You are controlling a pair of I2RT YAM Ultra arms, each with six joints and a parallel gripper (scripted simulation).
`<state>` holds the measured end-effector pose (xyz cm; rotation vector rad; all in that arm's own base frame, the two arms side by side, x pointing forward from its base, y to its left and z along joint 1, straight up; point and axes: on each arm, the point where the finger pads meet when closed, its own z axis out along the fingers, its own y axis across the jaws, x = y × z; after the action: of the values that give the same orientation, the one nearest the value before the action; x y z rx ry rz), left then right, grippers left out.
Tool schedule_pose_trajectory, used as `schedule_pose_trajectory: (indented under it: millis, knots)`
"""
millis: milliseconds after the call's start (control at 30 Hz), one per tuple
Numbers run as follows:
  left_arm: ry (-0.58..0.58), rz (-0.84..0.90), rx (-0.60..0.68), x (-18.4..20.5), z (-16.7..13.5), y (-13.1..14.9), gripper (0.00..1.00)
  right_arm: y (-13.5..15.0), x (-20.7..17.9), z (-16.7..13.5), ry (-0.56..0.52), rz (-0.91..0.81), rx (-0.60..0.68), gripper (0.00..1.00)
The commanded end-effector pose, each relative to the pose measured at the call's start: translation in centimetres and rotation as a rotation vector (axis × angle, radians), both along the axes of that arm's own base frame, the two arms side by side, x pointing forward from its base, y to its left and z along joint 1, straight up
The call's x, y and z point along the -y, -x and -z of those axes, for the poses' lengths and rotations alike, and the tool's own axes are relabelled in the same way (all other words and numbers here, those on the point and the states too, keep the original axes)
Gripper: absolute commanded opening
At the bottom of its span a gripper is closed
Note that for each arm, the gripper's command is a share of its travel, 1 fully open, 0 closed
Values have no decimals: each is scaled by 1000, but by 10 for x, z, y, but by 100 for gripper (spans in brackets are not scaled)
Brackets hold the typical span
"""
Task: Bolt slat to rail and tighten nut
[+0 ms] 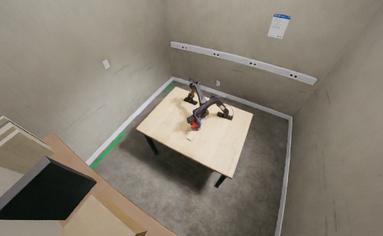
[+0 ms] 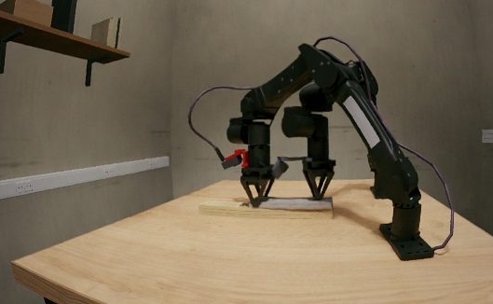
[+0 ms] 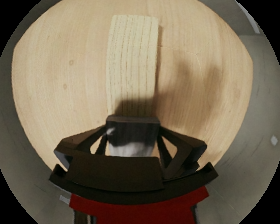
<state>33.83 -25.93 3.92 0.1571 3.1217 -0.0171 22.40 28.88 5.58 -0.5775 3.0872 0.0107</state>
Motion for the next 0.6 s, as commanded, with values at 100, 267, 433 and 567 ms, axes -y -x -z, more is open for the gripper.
schedule_pose_trajectory:
  millis: [100, 267, 433, 567]
  knots:
    - [9, 0, 11, 1, -5, -2, 72, -2, -1, -7, -6, -422, 12, 34]
    - [9, 0, 11, 1, -5, -2, 72, -2, -1, -8, -4, -661, 14, 34]
    - [9, 0, 11, 1, -5, -2, 72, -2, -1, -8, -3, -852, 15, 34]
    - [9, 0, 11, 1, -5, -2, 72, -2, -1, -8, 0, -1064, 16, 34]
